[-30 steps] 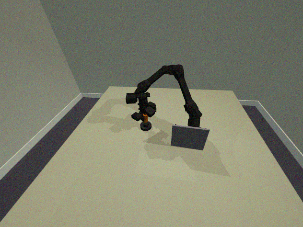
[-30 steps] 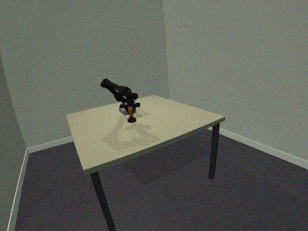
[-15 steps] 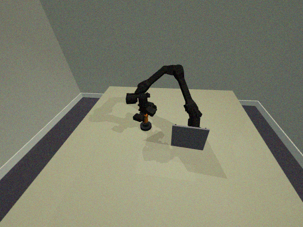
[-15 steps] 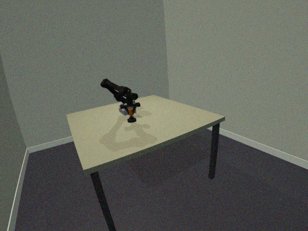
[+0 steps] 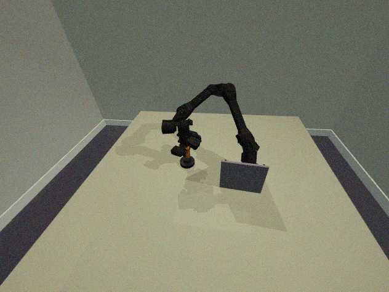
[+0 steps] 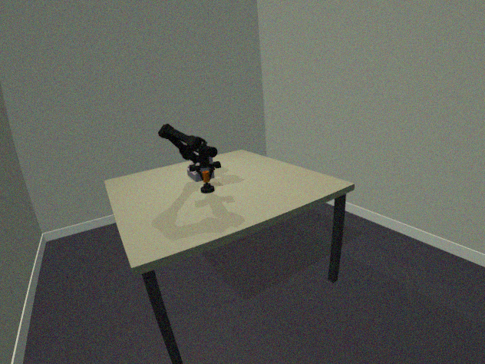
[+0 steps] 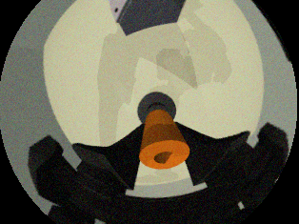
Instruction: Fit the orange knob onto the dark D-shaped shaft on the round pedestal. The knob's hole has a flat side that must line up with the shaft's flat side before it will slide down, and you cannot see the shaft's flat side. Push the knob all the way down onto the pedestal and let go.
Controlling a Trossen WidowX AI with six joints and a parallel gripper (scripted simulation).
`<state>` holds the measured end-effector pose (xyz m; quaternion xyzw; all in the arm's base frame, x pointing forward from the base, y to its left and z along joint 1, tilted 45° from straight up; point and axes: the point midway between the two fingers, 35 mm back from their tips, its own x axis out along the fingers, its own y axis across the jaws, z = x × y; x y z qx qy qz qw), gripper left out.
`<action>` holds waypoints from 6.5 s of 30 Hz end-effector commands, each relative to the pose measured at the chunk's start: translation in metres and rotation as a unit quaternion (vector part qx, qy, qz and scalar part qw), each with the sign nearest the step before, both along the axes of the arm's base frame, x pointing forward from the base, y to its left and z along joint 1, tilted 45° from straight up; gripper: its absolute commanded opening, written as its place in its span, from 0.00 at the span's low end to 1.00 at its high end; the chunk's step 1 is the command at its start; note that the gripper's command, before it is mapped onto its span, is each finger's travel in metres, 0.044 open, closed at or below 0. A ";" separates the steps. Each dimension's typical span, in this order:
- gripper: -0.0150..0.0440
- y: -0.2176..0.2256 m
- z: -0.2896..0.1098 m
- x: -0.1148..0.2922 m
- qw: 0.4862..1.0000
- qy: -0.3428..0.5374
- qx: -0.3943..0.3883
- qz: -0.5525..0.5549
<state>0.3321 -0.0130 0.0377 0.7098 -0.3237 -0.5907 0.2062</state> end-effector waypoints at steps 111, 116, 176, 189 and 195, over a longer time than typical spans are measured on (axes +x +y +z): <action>0.25 0.001 0.004 -0.001 0.512 -0.604 0.081 -0.605; 0.25 0.002 0.004 -0.002 0.365 -0.655 0.088 -0.656; 0.25 0.001 0.000 -0.001 0.104 -0.699 0.094 -0.701; 0.25 -0.001 -0.001 -0.002 0.104 -0.699 0.094 -0.701; 0.25 -0.002 -0.001 -0.003 0.104 -0.699 0.094 -0.701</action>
